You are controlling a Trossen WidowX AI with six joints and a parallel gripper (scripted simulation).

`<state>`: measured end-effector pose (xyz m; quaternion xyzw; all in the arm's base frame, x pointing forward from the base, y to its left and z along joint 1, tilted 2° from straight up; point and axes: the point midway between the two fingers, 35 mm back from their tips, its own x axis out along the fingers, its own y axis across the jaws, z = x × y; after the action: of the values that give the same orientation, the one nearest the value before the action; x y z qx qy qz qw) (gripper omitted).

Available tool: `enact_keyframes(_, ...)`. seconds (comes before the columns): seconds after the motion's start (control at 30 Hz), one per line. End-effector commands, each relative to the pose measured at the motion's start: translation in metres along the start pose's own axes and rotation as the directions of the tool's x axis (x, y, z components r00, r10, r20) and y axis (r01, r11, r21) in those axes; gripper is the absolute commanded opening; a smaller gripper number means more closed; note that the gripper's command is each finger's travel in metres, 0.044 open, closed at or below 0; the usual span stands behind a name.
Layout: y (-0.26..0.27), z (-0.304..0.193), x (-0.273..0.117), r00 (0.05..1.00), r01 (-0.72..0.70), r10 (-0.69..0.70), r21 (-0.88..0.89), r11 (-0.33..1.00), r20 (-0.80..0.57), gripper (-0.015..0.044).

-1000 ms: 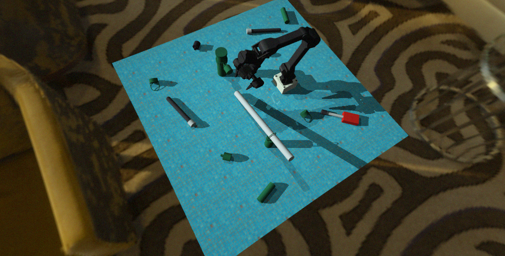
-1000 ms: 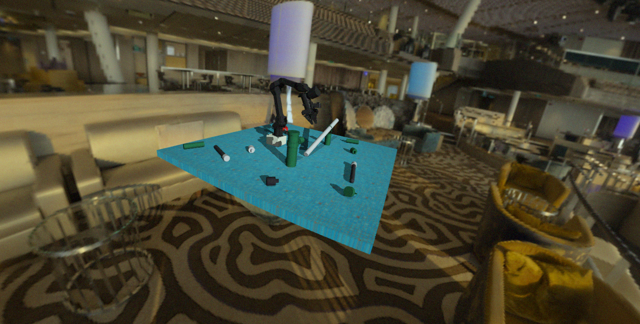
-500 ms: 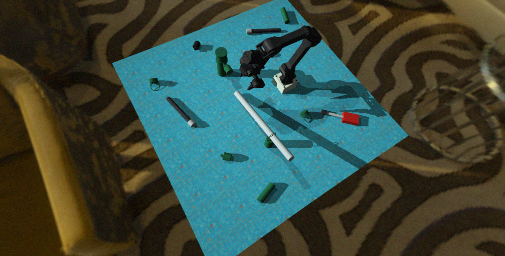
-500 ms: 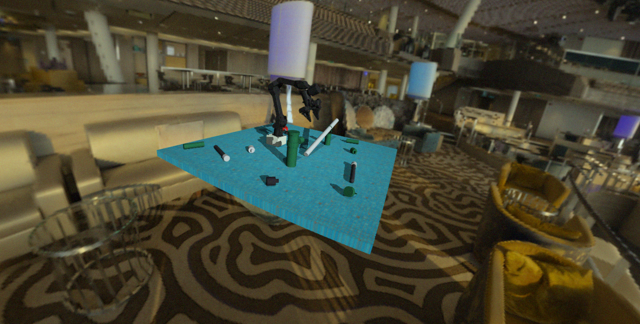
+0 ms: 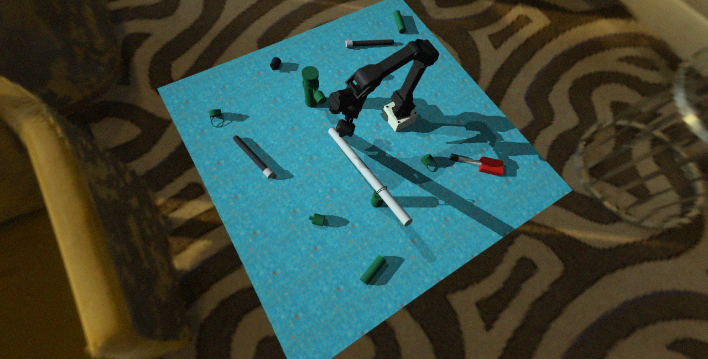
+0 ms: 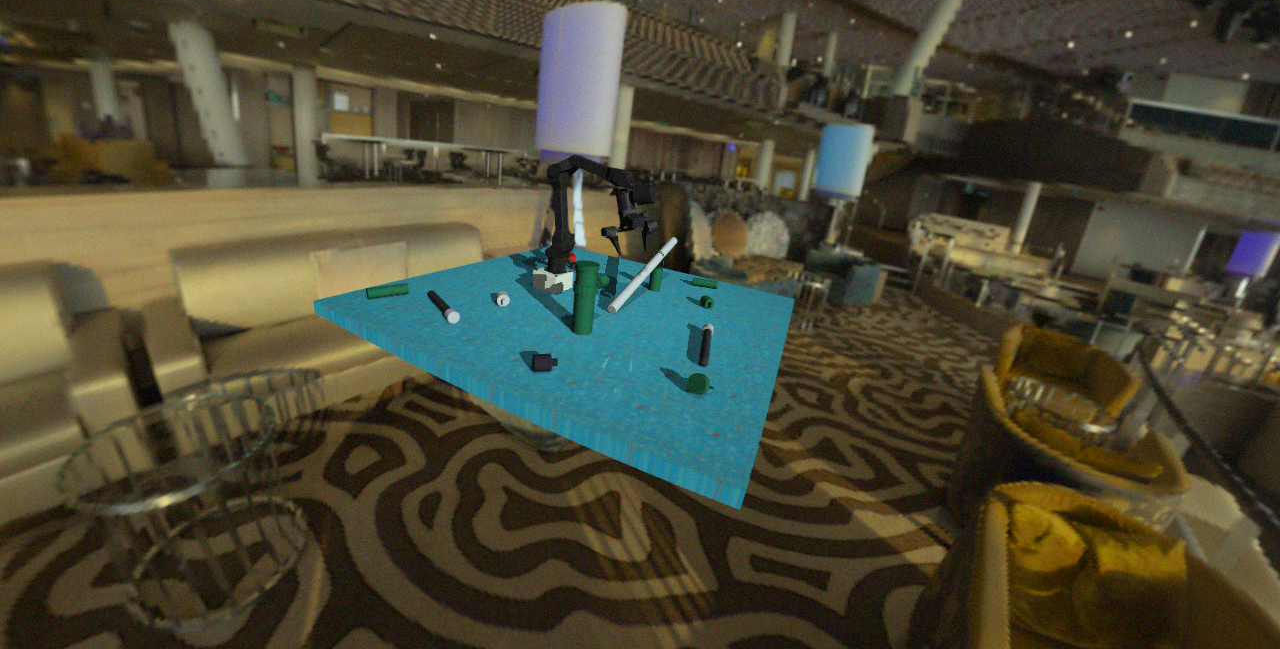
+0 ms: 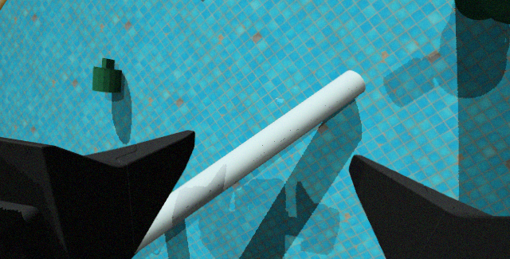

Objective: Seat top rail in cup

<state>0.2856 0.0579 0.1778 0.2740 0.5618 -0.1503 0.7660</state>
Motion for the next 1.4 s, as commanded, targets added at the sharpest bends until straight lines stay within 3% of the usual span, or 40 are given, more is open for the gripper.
enact_keyframes(0.0, 0.012, -0.022, 0.051, 0.962, 0.272, -0.201, 0.657, 0.704, -0.182, 0.044)
enact_keyframes(0.7, 0.013, -0.023, 0.052, 0.96, 0.279, -0.208, 0.677, 0.681, -0.187, 0.044)
enact_keyframes(0.9, 0.006, -0.029, 0.084, 0.96, 0.279, -0.208, 0.677, 0.681, -0.187, 0.044)
enact_keyframes(1.37, 0.002, -0.033, 0.1, 0.96, 0.279, -0.208, 0.677, 0.681, -0.187, 0.044)
